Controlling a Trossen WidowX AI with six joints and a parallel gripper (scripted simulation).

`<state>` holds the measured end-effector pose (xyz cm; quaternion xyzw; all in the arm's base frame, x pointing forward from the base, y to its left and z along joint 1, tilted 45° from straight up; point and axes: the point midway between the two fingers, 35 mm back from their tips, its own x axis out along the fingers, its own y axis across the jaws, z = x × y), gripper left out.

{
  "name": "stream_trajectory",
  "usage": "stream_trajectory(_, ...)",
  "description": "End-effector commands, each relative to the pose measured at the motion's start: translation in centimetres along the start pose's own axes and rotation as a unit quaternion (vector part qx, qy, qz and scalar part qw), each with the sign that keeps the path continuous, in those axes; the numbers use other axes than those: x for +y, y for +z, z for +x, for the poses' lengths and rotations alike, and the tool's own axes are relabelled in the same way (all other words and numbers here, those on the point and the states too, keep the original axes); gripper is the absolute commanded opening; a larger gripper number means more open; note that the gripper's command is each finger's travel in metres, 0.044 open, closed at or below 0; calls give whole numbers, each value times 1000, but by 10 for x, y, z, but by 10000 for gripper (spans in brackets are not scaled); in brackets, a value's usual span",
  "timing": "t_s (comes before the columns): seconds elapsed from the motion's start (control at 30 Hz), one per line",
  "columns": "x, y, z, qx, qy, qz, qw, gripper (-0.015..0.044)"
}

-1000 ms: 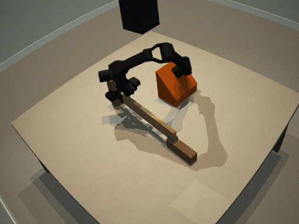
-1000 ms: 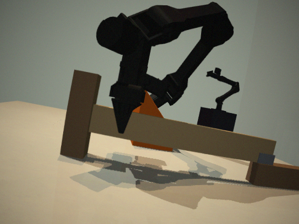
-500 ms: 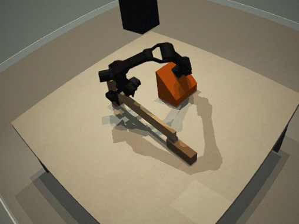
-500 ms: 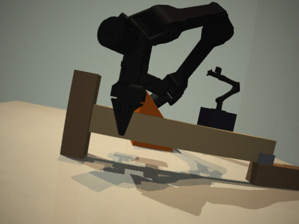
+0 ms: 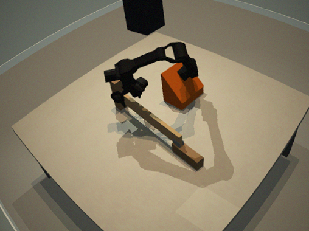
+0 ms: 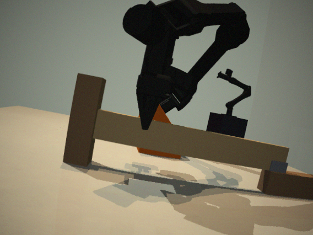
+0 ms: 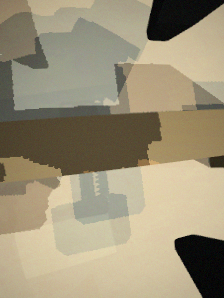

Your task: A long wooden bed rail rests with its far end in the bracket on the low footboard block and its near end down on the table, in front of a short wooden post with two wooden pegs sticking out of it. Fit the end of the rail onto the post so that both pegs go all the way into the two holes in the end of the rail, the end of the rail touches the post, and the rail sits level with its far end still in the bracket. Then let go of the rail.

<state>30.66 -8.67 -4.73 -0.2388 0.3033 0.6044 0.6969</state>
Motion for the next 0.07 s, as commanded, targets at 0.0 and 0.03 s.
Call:
stream_trajectory(0.0, 1, 0, 0, 0, 2, 5, 1000, 440)
stream_trajectory(0.03, 1, 0, 0, 0, 2, 5, 1000, 440)
